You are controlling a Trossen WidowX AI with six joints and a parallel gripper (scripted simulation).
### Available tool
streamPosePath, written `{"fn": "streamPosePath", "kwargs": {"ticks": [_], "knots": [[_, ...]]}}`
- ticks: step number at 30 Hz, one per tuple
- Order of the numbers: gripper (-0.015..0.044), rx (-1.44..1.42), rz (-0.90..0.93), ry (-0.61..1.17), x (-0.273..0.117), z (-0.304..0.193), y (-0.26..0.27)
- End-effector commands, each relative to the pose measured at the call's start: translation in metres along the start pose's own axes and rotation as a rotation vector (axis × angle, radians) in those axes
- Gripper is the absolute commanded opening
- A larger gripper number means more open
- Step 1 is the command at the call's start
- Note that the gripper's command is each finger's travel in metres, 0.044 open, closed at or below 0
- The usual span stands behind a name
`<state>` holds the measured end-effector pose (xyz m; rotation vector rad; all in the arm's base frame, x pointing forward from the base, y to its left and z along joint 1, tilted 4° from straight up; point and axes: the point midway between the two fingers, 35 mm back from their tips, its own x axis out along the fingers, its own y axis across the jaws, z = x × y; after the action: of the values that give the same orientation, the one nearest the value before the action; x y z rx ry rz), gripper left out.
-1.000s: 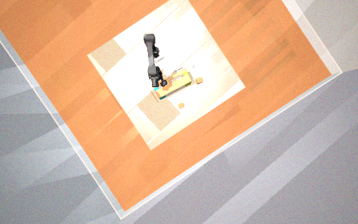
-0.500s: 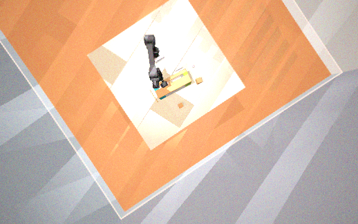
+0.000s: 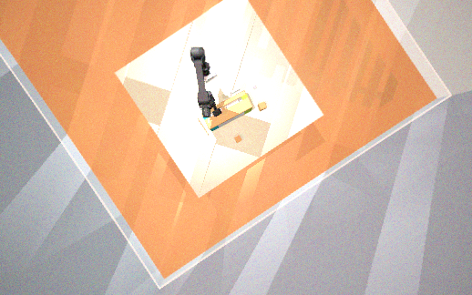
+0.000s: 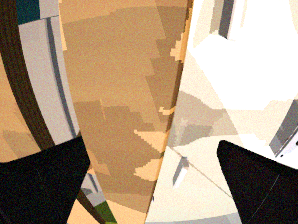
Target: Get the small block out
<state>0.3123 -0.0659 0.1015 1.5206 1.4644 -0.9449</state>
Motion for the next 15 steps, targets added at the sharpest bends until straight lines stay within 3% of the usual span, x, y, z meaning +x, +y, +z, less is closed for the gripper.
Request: {"fn": "streamPosePath", "kwargs": {"ticks": [1,15], "knots": [[0.0400,0.008,-0.007,-0.002,0.007,0.003,-0.001],[0.0400,0.000,-0.001,0.000,0.017,0.003,0.000]]}}
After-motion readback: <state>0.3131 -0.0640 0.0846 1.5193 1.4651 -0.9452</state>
